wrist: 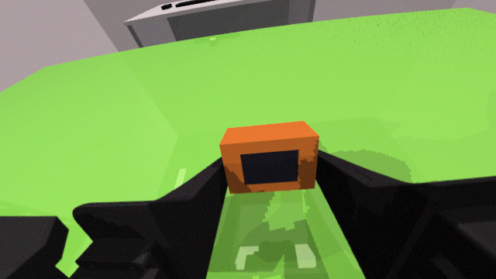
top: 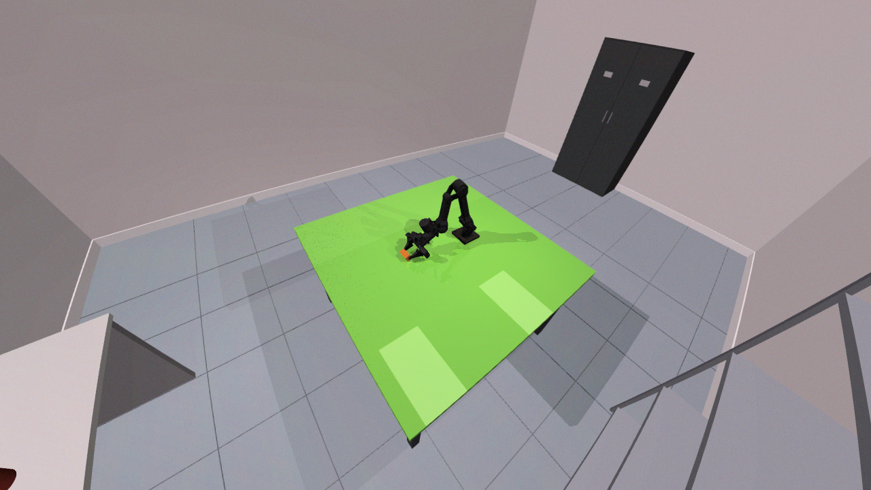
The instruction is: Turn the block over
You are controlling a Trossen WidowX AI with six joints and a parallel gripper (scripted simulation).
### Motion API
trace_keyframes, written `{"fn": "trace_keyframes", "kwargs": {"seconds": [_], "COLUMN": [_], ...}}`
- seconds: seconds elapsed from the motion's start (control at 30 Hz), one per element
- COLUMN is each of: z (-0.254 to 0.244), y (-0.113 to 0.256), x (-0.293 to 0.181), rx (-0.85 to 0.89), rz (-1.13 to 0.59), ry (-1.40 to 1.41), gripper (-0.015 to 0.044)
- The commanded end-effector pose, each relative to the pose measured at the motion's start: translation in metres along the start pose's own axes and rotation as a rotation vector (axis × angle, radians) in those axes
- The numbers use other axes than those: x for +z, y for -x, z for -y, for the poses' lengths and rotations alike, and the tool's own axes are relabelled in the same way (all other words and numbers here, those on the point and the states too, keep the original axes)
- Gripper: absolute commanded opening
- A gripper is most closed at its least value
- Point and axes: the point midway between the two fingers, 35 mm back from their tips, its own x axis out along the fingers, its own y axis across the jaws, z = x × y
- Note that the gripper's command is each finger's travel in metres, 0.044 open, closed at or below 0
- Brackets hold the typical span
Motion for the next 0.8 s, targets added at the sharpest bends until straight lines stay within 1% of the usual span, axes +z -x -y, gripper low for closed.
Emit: {"fn": "trace_keyframes", "kwargs": {"seconds": [0.0, 0.5, 0.77], "z": [-0.0007, -0.0007, -0.0007], "y": [0.0016, 0.0023, 0.0023], "x": [0.0030, 0.0042, 0.0042], "rx": [0.005, 0.005, 0.005], "rz": [0.030, 0.042, 0.042], "ry": [-0.003, -0.003, -0.003], "gripper": [0.0000, 0.0000, 0.0210]}}
